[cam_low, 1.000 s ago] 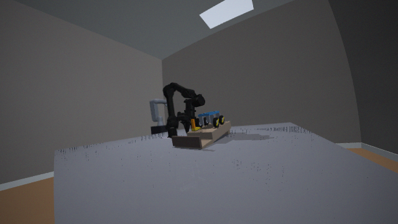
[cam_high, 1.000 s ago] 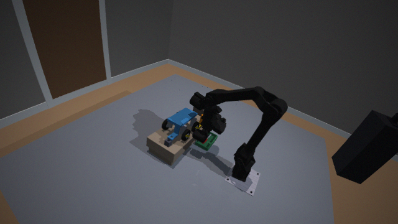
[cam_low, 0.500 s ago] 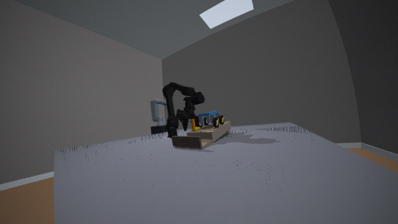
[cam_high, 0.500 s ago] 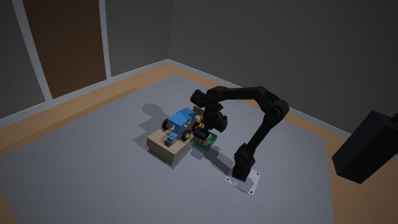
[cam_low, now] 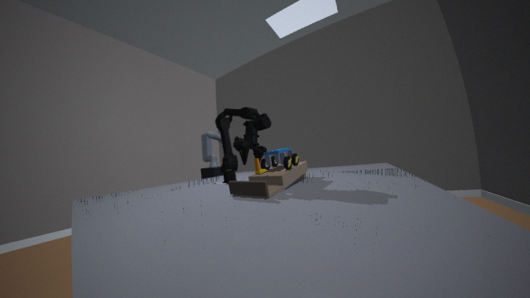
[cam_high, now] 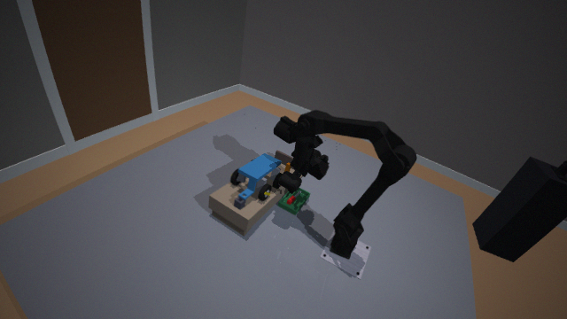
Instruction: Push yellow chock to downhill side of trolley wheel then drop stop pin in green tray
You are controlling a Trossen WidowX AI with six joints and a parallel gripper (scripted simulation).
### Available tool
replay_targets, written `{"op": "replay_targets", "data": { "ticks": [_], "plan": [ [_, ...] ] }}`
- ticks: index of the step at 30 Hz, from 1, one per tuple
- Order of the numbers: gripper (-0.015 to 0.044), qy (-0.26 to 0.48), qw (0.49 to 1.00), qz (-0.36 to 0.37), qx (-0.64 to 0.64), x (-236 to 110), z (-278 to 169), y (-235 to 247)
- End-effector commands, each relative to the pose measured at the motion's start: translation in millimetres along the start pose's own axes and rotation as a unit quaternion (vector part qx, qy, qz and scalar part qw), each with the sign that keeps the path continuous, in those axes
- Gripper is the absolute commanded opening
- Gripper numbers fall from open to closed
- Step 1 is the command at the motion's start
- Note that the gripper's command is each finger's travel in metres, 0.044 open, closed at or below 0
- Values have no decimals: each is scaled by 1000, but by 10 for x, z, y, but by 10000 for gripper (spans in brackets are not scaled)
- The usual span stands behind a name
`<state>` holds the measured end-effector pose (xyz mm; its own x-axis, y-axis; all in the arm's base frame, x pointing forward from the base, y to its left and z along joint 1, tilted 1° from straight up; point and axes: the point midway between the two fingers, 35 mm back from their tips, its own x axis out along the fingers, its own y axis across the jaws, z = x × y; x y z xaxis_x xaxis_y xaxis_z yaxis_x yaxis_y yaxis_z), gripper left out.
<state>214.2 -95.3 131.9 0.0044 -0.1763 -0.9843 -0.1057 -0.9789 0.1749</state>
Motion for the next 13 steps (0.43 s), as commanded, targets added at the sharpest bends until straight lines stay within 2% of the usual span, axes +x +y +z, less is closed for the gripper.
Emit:
{"op": "replay_targets", "data": {
  "ticks": [1, 5, 13],
  "plan": [
    [440, 2, 1000, 3, 2, -144, -1, 32],
    [440, 2, 1000, 3, 2, -225, 0, 49],
    [440, 2, 1000, 1, 0, -177, 0, 31]
  ]
}}
